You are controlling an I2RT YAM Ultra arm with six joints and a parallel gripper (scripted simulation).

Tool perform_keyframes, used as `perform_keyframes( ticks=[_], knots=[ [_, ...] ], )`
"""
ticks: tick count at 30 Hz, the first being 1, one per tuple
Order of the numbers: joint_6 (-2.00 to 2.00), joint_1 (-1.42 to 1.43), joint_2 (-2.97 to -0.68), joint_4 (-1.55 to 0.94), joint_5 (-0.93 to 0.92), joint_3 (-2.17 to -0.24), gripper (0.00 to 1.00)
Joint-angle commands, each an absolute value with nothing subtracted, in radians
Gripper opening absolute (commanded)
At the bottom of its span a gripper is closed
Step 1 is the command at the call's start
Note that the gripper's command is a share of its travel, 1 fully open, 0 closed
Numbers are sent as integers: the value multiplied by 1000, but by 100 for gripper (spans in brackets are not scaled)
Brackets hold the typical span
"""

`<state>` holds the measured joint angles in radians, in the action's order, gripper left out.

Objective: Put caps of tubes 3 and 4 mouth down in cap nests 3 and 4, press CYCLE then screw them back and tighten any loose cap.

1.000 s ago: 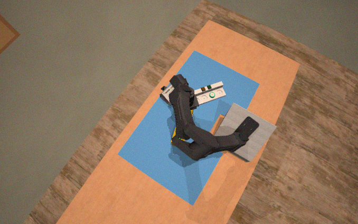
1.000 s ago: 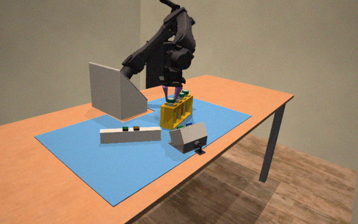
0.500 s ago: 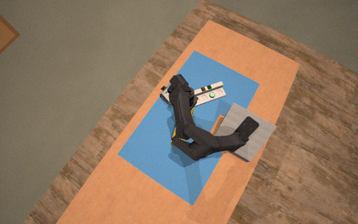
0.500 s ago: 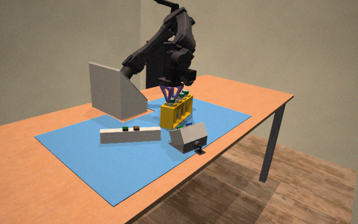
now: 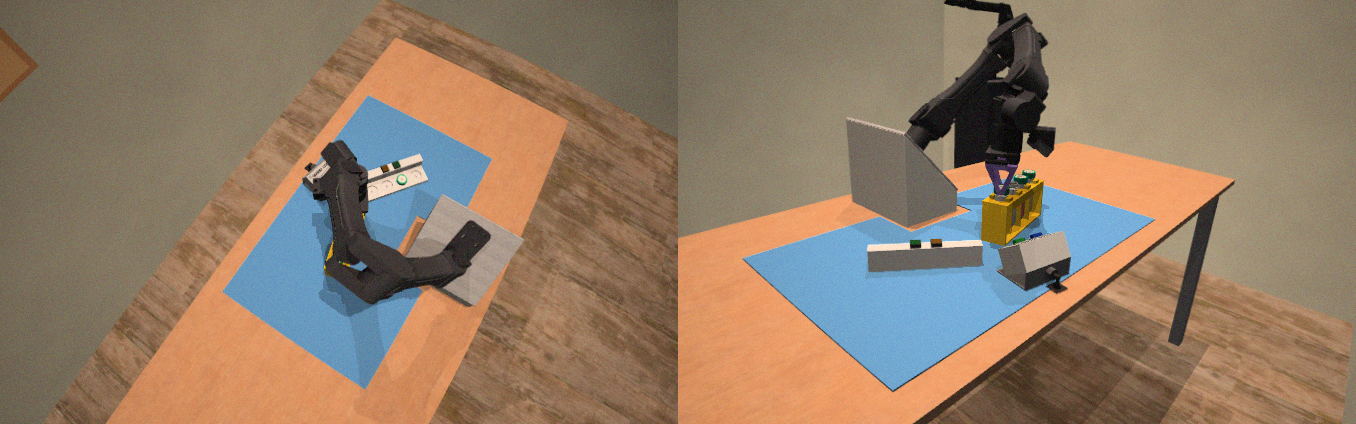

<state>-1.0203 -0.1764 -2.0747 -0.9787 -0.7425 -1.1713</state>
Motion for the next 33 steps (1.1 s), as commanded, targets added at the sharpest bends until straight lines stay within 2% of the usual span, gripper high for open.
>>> perform_keyframes(
  ticks=[1, 8, 16, 17, 27, 30, 33],
  knots=[
    [-1256, -184, -2069, -981, -747, -1176, 0],
    [-1589, -184, -2069, -981, -747, -1176, 0],
    [-1589, -184, -2069, -981, -747, -1176, 0],
    [-1589, -184, -2069, -981, -747, -1176, 49],
    [-1589, -184, -2069, -981, -747, -1176, 49],
    [-1507, -185, -2069, -984, -747, -1178, 49],
    [-1261, -188, -2069, -991, -746, -1182, 49]
  ],
)
